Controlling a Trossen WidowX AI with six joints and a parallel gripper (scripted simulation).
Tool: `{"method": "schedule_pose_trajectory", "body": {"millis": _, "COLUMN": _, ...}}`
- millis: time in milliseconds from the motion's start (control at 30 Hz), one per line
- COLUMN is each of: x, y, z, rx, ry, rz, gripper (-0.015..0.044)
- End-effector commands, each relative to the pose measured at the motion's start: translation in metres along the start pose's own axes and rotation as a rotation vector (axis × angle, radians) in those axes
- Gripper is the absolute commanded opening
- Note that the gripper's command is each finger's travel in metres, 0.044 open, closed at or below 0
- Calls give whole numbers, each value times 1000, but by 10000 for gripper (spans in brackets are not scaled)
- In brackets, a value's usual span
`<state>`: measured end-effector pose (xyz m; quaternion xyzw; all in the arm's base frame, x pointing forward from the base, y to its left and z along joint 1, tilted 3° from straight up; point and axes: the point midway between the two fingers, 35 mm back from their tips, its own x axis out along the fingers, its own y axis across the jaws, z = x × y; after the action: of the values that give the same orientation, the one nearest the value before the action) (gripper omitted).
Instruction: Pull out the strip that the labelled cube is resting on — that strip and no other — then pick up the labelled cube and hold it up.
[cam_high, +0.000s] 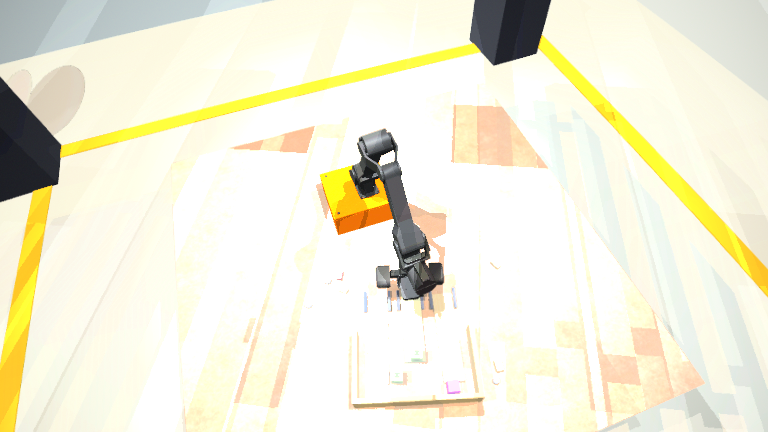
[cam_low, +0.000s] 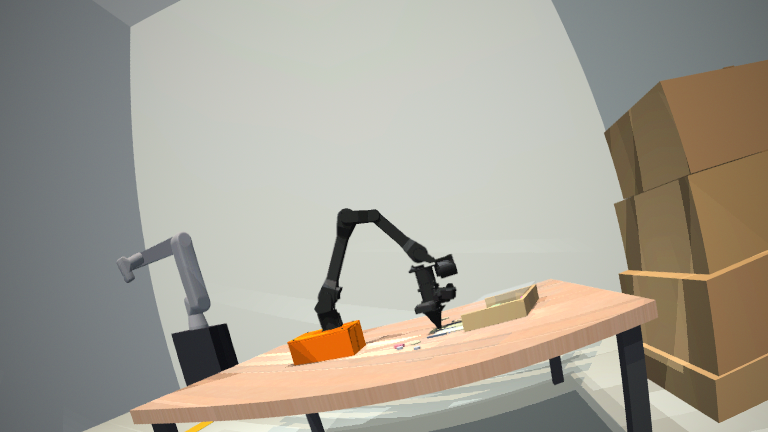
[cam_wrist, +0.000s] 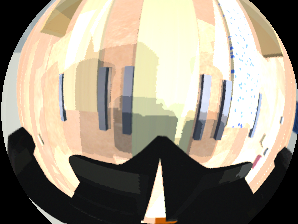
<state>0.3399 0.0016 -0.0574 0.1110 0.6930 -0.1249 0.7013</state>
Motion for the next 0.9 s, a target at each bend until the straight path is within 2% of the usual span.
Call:
{"method": "schedule_pose_trajectory", "body": {"millis": 0, "x": 4, "y": -1, "z": -15, "rx": 2, "ry": 27, "rz": -3, "gripper": 0}}
{"method": "schedule_pose_trajectory", "body": {"millis": 867, "x": 4, "y": -1, "z": -53, "rx": 2, "ry": 31, "rz": -3, "gripper": 0}}
